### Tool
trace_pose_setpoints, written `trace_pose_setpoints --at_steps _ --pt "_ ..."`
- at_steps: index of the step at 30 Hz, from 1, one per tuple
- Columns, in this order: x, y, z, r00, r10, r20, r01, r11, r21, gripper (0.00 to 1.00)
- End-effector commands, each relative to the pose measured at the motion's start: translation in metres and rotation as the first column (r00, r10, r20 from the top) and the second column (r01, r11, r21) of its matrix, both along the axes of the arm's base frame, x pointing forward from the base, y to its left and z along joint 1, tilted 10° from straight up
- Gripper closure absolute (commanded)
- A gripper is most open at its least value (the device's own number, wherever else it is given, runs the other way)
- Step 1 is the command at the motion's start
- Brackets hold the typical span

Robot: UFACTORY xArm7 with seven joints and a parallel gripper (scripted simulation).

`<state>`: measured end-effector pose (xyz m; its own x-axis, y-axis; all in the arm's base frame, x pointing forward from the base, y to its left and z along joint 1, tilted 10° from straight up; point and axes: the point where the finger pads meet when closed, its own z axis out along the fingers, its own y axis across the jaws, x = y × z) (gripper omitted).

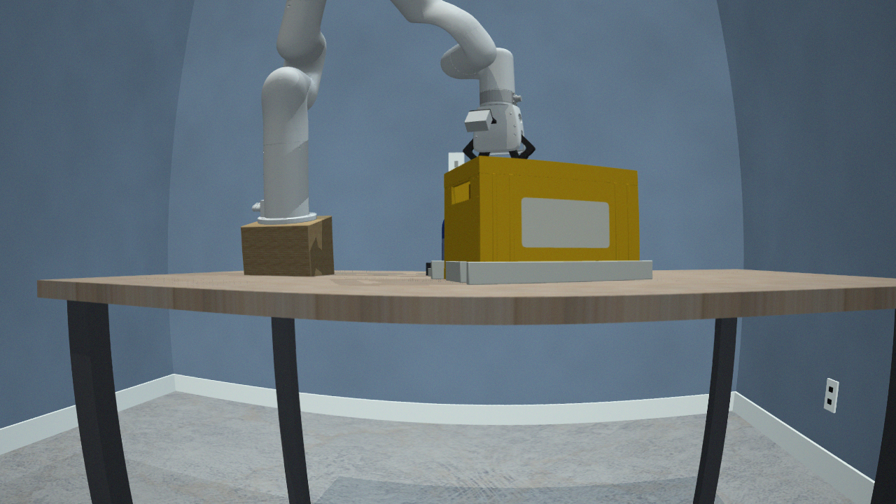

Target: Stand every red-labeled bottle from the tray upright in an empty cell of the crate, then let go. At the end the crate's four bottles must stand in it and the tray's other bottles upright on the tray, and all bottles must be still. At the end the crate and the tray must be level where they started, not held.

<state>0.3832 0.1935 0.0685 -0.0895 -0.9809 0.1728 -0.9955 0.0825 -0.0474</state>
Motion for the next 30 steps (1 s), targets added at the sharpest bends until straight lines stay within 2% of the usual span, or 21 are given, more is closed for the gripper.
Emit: trace_pose_setpoints --at_steps 1,30 --pt "0.001 0.001 0.001 1.0 0.001 0.004 -0.001 1.0 0.002 0.35" --pt "0.002 -0.002 -0.016 1.0 0.001 0.004 -0.001 1.0 0.002 0.35"
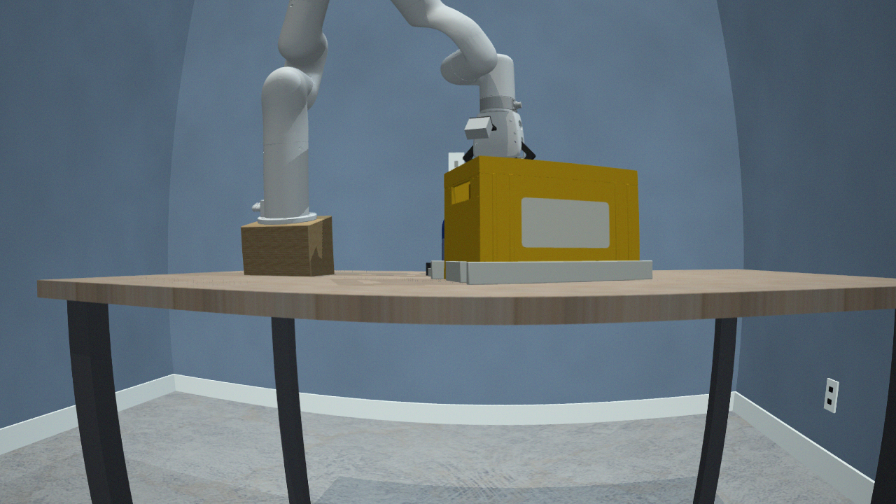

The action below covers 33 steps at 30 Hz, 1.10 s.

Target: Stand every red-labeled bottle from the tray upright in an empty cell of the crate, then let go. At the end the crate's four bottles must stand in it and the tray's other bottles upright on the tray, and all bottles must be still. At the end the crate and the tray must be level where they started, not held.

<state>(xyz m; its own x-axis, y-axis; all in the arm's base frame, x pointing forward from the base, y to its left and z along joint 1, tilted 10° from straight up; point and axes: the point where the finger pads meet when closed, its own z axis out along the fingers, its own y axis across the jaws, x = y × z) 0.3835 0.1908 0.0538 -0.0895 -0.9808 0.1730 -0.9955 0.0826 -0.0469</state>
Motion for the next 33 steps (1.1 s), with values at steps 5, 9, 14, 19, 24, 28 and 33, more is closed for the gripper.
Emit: trace_pose_setpoints --at_steps 5,9,14,19,24,28,33 --pt "0.002 0.0 -0.007 1.0 0.001 0.004 -0.001 1.0 0.002 0.35" --pt "0.002 -0.001 -0.012 1.0 0.001 0.004 -0.001 1.0 0.002 0.35" --pt "0.002 -0.002 -0.016 1.0 0.001 0.004 -0.001 1.0 0.002 0.35" --pt "0.002 -0.002 -0.019 1.0 0.001 0.004 -0.001 1.0 0.002 0.35" --pt "0.002 -0.003 -0.022 1.0 0.001 0.004 -0.001 1.0 0.002 0.35" --pt "0.002 -0.003 -0.023 1.0 0.001 0.004 -0.001 1.0 0.002 0.35" --pt "0.002 -0.003 -0.023 1.0 0.001 0.004 -0.001 1.0 0.002 0.35"
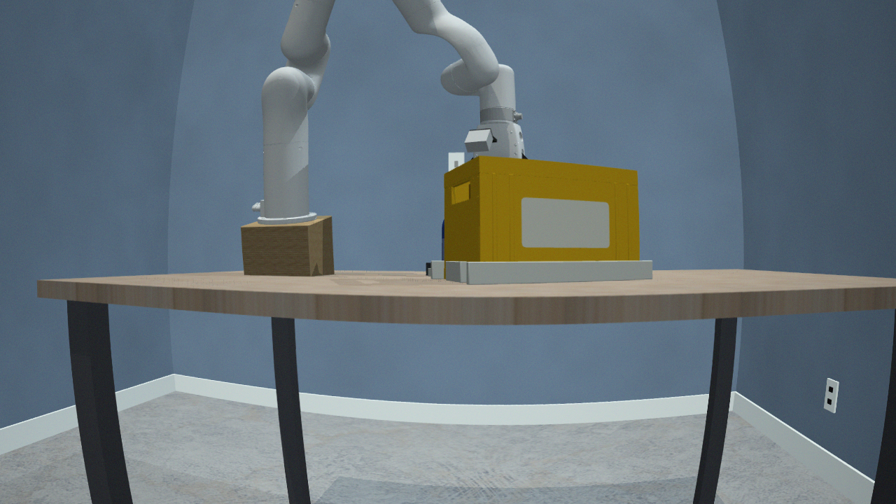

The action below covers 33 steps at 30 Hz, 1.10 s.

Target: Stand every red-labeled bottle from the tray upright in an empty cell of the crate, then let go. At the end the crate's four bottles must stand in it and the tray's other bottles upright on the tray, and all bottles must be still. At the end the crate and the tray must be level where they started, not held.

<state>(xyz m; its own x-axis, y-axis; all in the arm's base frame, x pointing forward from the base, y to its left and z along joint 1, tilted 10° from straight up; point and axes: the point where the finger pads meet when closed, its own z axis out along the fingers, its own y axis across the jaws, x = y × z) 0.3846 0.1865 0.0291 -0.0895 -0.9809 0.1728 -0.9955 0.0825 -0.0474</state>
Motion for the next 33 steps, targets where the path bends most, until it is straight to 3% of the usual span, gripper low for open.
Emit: trace_pose_setpoints --at_steps 1,12,13,33 --pt "0.0012 0.0011 0.0012 1.0 0.001 0.004 -0.001 1.0 0.002 0.35" --pt "0.0012 0.0011 0.0012 1.0 0.001 0.004 -0.001 1.0 0.002 0.35" --pt "0.0012 0.0011 0.0012 1.0 0.001 0.004 -0.001 1.0 0.002 1.0" --pt "0.0012 0.0011 0.0012 1.0 0.001 0.004 -0.001 1.0 0.002 1.0"
